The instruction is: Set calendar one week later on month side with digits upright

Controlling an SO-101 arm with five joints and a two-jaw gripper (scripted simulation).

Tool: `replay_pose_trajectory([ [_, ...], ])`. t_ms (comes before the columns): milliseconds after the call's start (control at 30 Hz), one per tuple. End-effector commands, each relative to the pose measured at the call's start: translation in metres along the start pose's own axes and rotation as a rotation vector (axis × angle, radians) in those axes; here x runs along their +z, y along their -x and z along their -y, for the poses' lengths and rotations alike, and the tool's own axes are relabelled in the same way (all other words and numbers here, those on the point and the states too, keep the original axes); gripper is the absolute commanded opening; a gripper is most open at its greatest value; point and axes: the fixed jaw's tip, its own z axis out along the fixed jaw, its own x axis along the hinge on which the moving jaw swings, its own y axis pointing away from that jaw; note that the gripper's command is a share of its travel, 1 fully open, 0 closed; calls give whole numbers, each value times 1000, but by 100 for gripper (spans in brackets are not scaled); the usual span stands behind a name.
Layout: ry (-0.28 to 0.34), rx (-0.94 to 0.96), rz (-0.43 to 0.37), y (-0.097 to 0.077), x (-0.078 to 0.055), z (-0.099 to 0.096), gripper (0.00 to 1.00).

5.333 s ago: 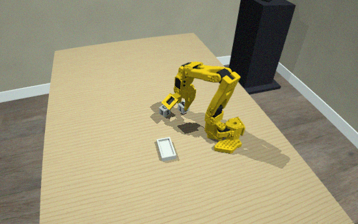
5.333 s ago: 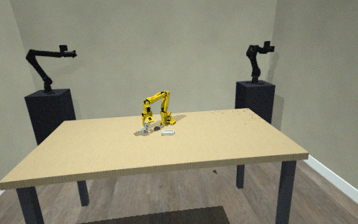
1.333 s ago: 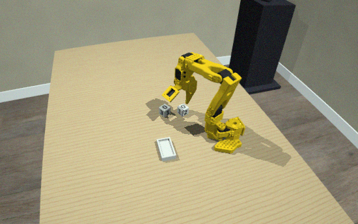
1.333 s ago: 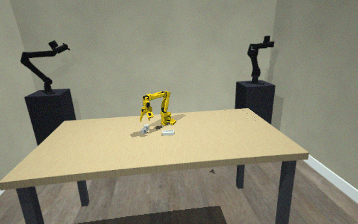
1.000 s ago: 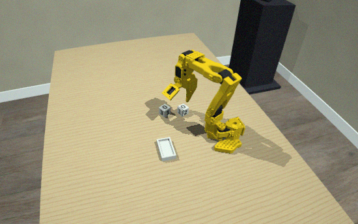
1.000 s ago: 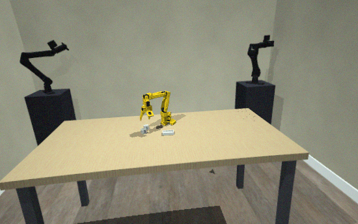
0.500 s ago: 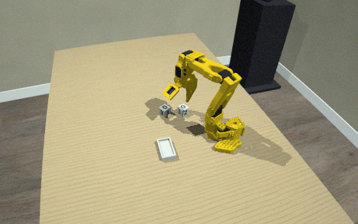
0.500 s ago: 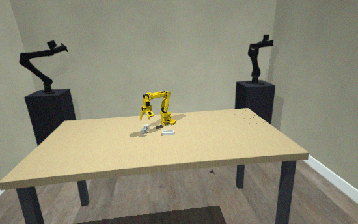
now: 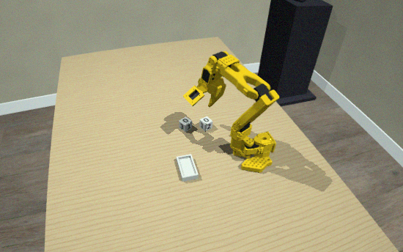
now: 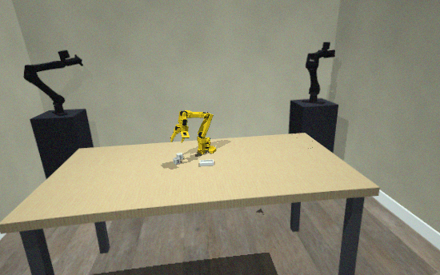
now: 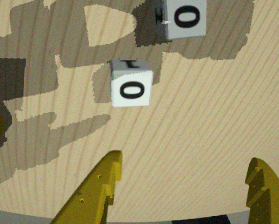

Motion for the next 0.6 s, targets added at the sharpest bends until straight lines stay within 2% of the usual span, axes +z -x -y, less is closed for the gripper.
replay_pose_trajectory([
  [0, -104, -1, 6, -1, -14, 7, 35],
  [167, -249, -1, 15, -1, -33, 10, 35],
  [267, -310, -1, 19, -1, -41, 10, 35],
  [400, -349, -1, 22, -1, -46, 10, 35],
  [567, -354, -1, 22, -1, -47, 10, 35],
])
